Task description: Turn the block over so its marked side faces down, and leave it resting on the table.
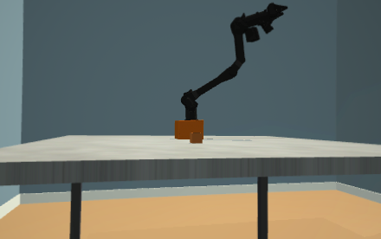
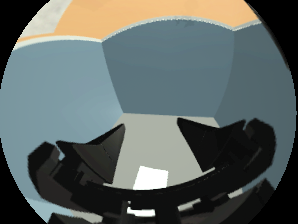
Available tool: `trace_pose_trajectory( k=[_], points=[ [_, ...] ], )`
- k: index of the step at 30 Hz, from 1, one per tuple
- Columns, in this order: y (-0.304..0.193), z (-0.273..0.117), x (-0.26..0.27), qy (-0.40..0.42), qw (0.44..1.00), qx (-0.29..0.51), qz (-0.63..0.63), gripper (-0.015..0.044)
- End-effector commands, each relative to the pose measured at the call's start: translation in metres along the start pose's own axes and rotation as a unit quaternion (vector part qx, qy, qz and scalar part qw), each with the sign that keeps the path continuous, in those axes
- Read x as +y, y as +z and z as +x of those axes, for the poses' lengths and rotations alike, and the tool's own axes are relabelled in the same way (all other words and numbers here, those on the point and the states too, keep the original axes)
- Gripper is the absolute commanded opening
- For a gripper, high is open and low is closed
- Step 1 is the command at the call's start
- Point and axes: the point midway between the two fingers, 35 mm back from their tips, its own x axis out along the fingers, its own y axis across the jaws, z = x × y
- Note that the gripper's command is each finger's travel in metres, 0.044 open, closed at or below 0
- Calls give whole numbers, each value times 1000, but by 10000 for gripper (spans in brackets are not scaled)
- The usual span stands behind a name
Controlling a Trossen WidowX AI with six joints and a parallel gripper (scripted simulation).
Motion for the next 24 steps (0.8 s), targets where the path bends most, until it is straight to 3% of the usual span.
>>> trace_pose_trajectory(
  k=[1, 5, 12, 24],
  points=[
    [-1, -1, 0, 0, 1000, 2, 0, 426],
    [-32, -16, -7, -11, 999, 44, 12, 440],
    [-125, -79, -20, -47, 981, 179, 59, 440],
    [-257, -227, 1, -116, 887, 407, 184, 440]
  ],
)
